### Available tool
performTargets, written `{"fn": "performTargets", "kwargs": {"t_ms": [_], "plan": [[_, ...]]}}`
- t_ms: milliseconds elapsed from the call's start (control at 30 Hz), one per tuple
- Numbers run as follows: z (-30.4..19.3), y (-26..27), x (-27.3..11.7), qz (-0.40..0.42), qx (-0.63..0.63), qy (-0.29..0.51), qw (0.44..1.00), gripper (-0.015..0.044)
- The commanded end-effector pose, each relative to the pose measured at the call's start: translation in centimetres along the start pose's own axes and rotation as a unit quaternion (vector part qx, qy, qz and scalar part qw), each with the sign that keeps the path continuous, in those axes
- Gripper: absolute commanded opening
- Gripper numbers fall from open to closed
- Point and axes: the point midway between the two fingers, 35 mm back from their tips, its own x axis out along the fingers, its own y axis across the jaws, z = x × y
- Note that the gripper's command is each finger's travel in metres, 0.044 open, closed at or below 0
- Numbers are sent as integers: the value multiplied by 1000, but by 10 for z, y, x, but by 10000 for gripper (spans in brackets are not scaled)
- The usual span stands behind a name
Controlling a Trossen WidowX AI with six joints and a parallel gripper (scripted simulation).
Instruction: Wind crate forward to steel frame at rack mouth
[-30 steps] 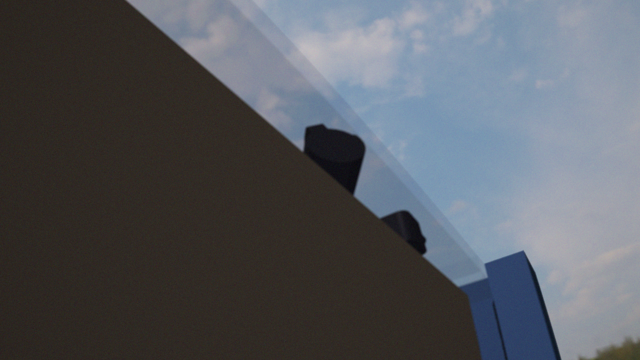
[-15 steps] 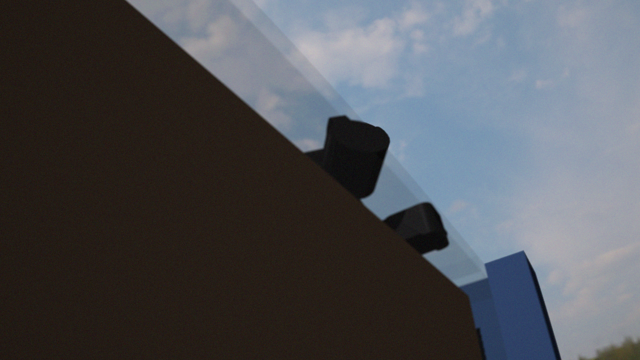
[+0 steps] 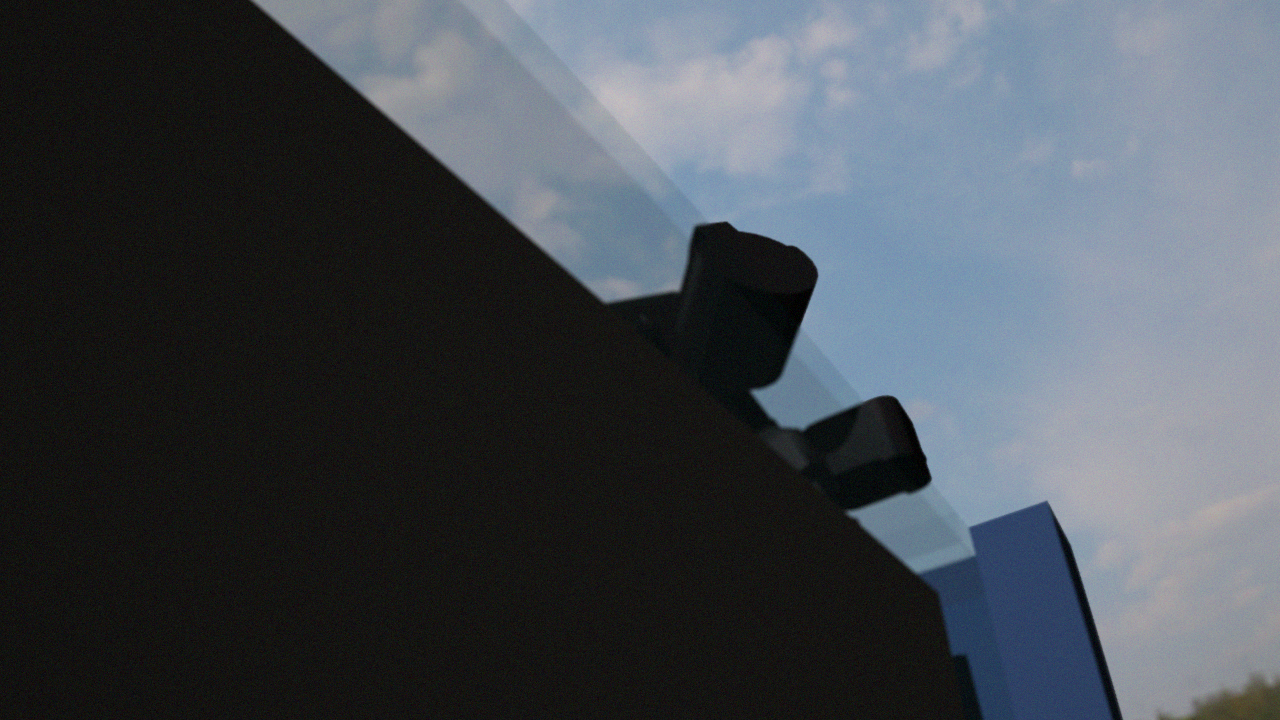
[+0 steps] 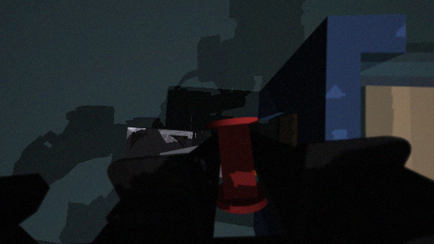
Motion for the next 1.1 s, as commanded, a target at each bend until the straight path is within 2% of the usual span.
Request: {"fn": "performTargets", "kwargs": {"t_ms": [0,1067], "plan": [[17,5,6,2,-7,-12,1000,0],[48,26,18,2,-7,-14,1000,0]]}}
